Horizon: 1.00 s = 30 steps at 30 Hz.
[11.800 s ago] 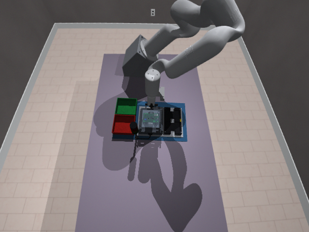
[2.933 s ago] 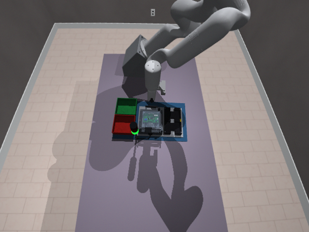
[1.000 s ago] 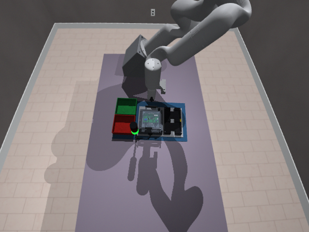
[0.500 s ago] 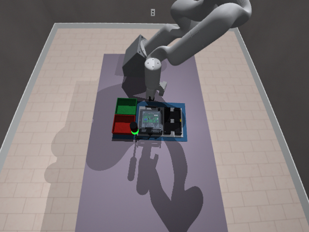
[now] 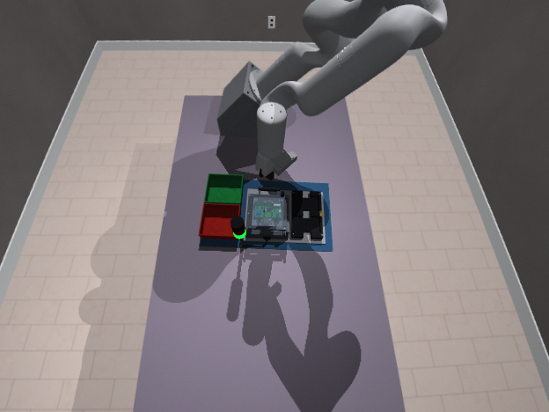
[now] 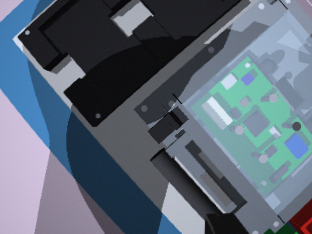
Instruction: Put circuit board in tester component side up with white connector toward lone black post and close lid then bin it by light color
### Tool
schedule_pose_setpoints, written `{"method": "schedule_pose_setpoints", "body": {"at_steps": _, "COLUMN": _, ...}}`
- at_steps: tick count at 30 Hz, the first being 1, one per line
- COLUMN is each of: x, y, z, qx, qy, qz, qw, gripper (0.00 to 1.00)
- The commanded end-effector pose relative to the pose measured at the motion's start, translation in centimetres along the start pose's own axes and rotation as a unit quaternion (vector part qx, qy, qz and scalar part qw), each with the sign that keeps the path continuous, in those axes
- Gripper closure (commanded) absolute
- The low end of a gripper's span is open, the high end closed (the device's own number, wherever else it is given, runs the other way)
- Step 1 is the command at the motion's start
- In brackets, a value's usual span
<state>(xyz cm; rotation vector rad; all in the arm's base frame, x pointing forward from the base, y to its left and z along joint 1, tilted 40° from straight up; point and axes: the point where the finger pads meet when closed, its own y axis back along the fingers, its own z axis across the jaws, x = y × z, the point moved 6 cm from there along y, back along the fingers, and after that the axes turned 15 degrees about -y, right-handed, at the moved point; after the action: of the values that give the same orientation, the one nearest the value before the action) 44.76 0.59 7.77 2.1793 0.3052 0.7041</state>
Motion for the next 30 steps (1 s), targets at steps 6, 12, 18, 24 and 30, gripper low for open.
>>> {"method": "schedule_pose_setpoints", "body": {"at_steps": 6, "x": 0.13, "y": 0.06, "z": 0.08, "qx": 0.002, "qy": -0.147, "qz": -0.007, "qw": 0.989, "gripper": 1.00}}
{"method": "schedule_pose_setpoints", "body": {"at_steps": 12, "x": 0.13, "y": 0.06, "z": 0.08, "qx": 0.001, "qy": -0.248, "qz": -0.007, "qw": 0.969, "gripper": 1.00}}
{"method": "schedule_pose_setpoints", "body": {"at_steps": 18, "x": 0.13, "y": 0.06, "z": 0.08, "qx": 0.001, "qy": -0.335, "qz": -0.007, "qw": 0.942, "gripper": 1.00}}
{"method": "schedule_pose_setpoints", "body": {"at_steps": 24, "x": 0.13, "y": 0.06, "z": 0.08, "qx": 0.000, "qy": -0.373, "qz": -0.007, "qw": 0.928, "gripper": 1.00}}
{"method": "schedule_pose_setpoints", "body": {"at_steps": 30, "x": 0.13, "y": 0.06, "z": 0.08, "qx": 0.000, "qy": -0.404, "qz": -0.007, "qw": 0.915, "gripper": 1.00}}
